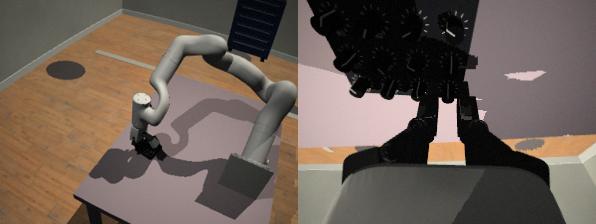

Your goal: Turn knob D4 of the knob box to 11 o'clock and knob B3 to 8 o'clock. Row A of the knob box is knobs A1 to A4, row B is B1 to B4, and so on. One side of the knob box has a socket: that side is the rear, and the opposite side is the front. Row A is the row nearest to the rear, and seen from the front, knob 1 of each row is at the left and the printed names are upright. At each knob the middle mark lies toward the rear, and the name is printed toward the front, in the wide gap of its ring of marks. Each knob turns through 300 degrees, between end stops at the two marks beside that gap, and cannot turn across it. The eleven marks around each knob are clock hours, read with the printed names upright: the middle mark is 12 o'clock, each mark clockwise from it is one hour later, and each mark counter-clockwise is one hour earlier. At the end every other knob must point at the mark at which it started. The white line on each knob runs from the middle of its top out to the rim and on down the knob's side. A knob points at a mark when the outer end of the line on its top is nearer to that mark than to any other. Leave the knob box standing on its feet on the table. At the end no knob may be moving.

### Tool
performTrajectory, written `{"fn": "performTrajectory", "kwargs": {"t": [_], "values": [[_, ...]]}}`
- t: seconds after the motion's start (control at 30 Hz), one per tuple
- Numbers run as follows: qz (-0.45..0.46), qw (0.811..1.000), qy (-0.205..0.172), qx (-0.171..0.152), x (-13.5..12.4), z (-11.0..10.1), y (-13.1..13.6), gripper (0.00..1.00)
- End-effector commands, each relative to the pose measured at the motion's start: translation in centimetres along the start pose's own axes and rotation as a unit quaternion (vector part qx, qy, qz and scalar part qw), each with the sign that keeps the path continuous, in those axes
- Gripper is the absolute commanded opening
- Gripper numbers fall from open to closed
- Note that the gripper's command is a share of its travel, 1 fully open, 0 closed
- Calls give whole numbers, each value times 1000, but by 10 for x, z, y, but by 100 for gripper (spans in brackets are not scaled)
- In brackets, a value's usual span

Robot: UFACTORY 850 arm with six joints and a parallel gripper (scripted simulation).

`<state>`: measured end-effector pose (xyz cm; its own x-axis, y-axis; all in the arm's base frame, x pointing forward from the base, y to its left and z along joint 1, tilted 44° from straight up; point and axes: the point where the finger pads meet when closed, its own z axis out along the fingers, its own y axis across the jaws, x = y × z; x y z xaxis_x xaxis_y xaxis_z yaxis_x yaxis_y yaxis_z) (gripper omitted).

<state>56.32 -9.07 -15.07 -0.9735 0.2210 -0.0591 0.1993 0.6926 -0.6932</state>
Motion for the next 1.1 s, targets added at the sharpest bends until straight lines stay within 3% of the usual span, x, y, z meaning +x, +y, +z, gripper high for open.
{"fn": "performTrajectory", "kwargs": {"t": [0.0,0.23,0.67,1.07], "values": [[0,1000,-1,0,-1,-1,0,19],[0,1000,-1,0,-1,-5,0,19],[0,1000,-1,0,-1,-35,0,19],[0,1000,-1,0,-1,-37,0,19]]}}
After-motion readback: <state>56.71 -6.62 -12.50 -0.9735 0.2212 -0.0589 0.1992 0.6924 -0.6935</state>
